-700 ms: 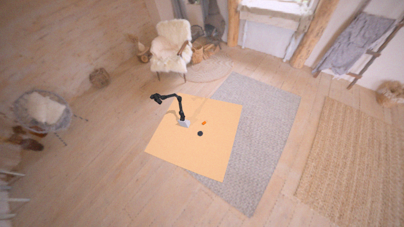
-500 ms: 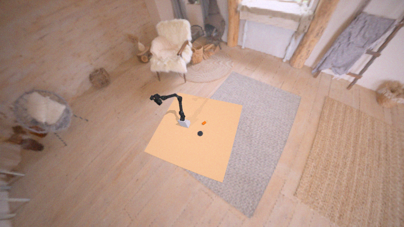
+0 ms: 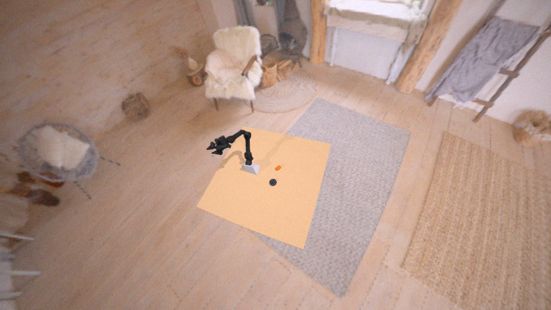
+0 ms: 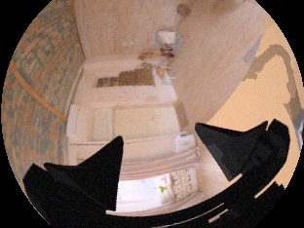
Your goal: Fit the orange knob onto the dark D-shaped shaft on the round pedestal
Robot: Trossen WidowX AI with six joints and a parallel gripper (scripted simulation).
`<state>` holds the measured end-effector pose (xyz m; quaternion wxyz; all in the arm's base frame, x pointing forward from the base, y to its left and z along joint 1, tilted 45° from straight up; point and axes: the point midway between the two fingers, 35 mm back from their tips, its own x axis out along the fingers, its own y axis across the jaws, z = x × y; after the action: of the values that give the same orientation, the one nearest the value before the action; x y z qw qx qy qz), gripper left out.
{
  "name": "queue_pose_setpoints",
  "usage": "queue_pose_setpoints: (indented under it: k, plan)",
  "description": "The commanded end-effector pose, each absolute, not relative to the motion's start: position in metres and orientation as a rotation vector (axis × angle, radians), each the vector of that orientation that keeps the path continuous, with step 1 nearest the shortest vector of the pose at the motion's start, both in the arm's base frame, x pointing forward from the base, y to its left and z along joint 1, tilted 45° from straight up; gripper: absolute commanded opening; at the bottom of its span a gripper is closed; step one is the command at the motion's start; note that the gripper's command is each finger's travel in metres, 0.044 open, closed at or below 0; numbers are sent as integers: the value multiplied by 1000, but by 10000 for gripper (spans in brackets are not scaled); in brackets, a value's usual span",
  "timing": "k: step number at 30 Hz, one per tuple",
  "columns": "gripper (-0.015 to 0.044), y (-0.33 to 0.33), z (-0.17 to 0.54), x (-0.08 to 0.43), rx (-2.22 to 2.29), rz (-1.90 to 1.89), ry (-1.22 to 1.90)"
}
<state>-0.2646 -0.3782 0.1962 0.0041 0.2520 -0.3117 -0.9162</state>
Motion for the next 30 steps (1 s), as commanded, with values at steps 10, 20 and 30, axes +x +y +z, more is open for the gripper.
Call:
queue_pose_setpoints:
  k: [10, 20, 30]
  plan:
    - [440, -448, 125, -68, 1407, -2269, -757]
    - [440, -425, 84, 87, 1791, -1856, -454]
    - [440, -342, 54, 223, 2139, -1508, -85]
